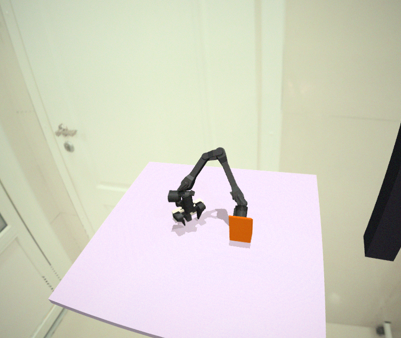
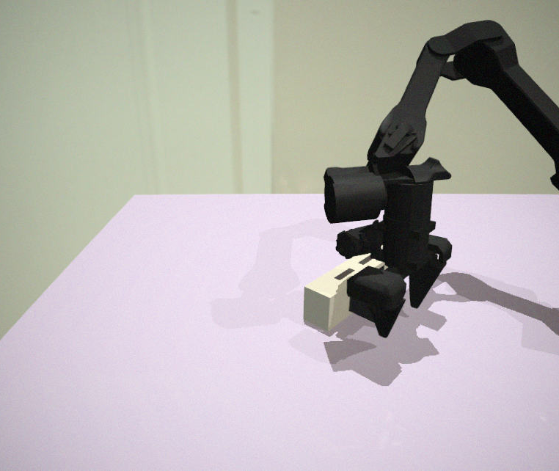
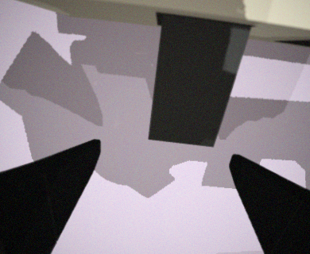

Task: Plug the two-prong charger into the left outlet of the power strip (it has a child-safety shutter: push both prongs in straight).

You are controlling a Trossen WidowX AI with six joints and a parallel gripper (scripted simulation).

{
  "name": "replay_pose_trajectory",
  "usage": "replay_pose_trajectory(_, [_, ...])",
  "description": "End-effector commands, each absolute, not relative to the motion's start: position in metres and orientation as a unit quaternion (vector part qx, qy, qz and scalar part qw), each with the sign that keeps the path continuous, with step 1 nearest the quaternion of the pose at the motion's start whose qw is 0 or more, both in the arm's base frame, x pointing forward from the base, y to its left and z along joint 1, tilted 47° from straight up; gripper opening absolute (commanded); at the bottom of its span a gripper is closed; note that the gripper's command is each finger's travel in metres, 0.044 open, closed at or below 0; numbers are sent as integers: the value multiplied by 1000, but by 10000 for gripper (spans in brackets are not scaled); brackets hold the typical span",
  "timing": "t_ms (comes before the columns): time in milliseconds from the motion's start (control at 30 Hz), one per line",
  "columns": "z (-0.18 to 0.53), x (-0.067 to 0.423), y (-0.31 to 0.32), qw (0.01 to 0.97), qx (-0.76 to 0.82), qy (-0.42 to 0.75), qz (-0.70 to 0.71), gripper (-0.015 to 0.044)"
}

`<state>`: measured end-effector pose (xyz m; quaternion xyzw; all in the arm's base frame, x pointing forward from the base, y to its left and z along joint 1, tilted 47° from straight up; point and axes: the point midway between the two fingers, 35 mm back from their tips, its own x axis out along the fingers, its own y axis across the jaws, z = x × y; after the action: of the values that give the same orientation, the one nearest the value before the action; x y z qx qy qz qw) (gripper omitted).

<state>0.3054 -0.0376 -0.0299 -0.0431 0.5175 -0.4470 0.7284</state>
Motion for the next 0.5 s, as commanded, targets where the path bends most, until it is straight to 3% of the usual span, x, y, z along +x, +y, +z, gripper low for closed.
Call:
replay_pose_trajectory(0, [-34, 299, -35, 728, -42, 518, -447, 440])
replay_pose_trajectory(333, [-36, 293, -32, 731, -48, 512, -449, 440])
replay_pose_trajectory(467, [-9, 296, -12, 785, -101, 393, -469, 440])
